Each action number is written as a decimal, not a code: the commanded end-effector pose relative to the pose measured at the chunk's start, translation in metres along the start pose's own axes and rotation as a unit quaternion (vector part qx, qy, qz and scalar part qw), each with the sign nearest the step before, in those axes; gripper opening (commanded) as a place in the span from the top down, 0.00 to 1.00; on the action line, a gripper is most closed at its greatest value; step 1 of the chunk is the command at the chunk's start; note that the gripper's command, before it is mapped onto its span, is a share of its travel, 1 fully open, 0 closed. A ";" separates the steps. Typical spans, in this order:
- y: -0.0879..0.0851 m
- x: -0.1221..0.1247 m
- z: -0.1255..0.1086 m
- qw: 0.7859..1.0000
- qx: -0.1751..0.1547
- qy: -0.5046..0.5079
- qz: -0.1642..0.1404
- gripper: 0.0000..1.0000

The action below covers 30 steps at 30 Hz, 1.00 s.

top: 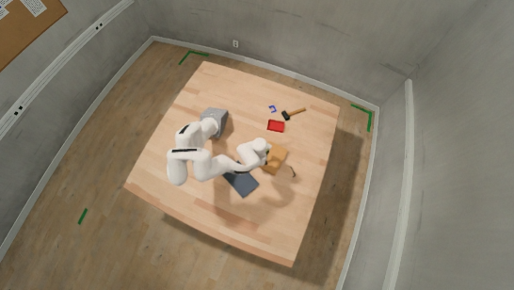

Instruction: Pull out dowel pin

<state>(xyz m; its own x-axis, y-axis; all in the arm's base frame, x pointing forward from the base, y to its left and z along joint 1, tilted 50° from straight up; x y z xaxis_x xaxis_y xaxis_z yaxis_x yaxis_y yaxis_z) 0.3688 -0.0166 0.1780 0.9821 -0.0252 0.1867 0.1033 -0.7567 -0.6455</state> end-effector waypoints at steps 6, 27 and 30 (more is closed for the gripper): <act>-0.001 0.001 0.000 1.000 0.001 0.001 -0.001 0.73; 0.009 0.001 0.000 1.000 0.001 0.001 -0.001 0.73; 0.012 0.001 0.000 1.000 0.001 0.001 -0.001 0.73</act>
<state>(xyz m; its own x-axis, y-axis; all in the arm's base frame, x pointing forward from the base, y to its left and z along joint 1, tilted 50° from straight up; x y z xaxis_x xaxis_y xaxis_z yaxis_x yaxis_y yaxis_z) 0.3694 -0.0235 0.1724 0.9820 -0.0251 0.1870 0.1036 -0.7565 -0.6457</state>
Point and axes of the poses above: the point where the finger pads meet when closed, its own y axis out along the fingers, its own x axis across the jaws, z = x × y, the point moved 7 cm from there along -y, back along the fingers, and after that the axes turned 3 degrees about -y, right-handed, at the moved point
